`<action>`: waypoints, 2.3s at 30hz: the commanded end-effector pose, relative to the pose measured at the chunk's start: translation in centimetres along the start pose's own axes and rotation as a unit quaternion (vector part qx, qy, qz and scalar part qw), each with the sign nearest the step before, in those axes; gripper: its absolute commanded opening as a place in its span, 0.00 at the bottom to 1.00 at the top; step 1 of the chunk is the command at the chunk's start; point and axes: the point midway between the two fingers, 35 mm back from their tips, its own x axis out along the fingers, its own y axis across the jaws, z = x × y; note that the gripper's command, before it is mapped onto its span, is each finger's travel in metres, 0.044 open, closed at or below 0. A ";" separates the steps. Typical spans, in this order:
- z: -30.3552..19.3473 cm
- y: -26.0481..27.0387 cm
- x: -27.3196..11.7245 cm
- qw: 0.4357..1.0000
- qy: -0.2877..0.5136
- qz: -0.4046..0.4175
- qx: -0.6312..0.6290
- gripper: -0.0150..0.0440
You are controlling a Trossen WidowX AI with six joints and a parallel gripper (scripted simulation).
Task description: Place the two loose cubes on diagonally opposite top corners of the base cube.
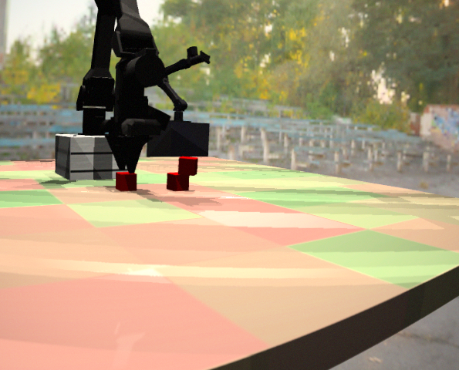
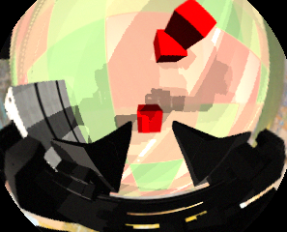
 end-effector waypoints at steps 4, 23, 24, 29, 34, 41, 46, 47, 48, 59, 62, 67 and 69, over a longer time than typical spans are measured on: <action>0.0 0.3 1.3 1.000 -0.001 0.004 -0.003 0.70; 0.0 0.2 1.3 1.000 -0.001 0.004 -0.003 0.43; 0.0 0.1 1.0 1.000 -0.001 0.004 -0.003 0.43; 0.0 -0.2 -0.5 1.000 -0.001 0.003 -0.003 0.43; 0.0 -0.3 -2.0 1.000 -0.001 0.003 -0.003 0.43; 0.0 -0.4 -4.1 1.000 -0.001 0.003 -0.003 0.43; 0.0 -0.3 -5.7 1.000 -0.001 0.003 -0.003 0.43; 0.0 -0.3 -6.0 1.000 -0.001 0.003 -0.003 0.43; 0.0 -0.3 -6.3 1.000 -0.001 0.003 -0.003 0.43; 0.1 0.1 -9.0 1.000 -0.001 0.003 -0.001 0.43; 0.7 -0.1 -8.9 1.000 -0.001 0.004 0.025 0.43; 2.2 -0.4 -8.7 0.997 -0.001 0.005 0.080 0.43; 2.8 -0.5 -8.6 0.995 0.000 0.006 0.103 0.43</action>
